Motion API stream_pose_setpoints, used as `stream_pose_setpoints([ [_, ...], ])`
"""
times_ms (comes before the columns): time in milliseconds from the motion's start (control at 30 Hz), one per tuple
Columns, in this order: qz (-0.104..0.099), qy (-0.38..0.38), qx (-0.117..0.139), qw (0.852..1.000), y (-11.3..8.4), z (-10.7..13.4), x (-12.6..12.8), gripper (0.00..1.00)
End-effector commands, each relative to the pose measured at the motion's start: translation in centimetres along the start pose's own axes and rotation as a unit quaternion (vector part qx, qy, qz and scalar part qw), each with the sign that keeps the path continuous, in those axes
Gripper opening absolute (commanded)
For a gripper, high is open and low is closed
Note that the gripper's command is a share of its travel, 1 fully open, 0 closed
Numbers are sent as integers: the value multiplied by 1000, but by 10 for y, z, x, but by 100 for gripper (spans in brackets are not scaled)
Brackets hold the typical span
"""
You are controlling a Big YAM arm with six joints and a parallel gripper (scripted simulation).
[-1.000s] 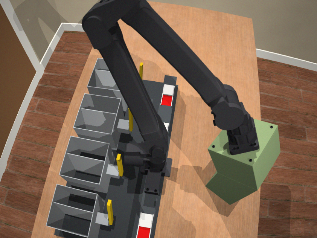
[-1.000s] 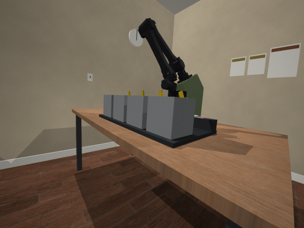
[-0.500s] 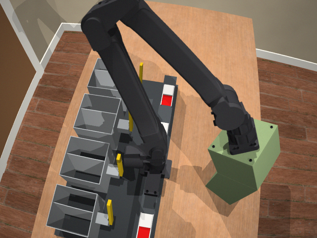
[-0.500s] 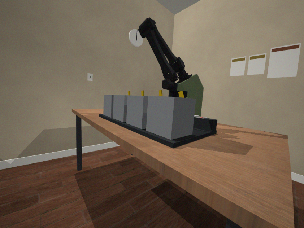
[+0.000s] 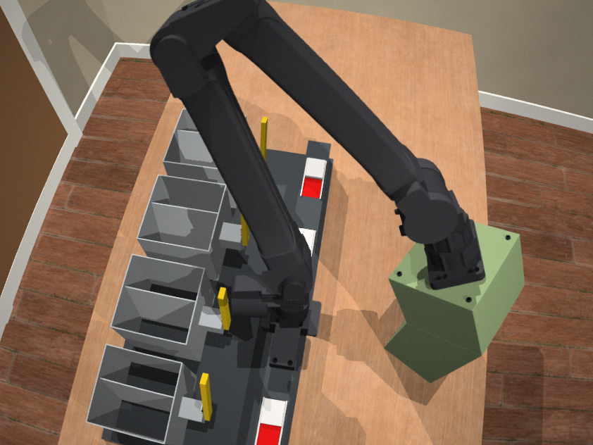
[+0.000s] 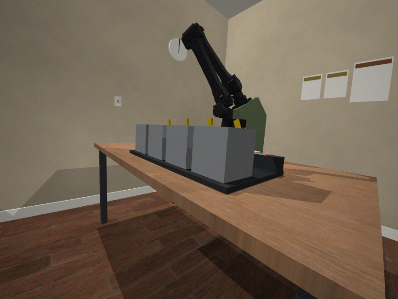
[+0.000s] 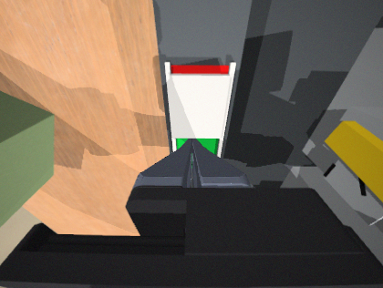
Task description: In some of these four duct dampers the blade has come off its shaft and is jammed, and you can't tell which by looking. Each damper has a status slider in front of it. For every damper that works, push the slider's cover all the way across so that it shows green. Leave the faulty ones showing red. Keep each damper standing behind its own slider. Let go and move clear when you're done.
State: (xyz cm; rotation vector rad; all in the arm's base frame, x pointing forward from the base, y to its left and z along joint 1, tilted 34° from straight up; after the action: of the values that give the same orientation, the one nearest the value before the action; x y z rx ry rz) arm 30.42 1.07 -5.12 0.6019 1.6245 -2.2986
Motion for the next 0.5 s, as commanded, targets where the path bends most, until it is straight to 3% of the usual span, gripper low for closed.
stream_pose_setpoints([
  [0, -7, -2, -1, 1000, 5, -5, 0, 0],
  [467, -6, -4, -3, 1000, 4, -8, 0, 0],
])
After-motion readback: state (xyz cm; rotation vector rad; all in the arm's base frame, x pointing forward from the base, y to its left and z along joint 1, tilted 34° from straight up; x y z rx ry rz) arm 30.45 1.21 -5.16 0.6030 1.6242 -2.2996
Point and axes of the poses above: the point where the finger pads meet when closed, its own y axis out along the fingers, its own x axis across the jaws, z = x × y, the point moved 9 cm from there along -y, back along the fingers
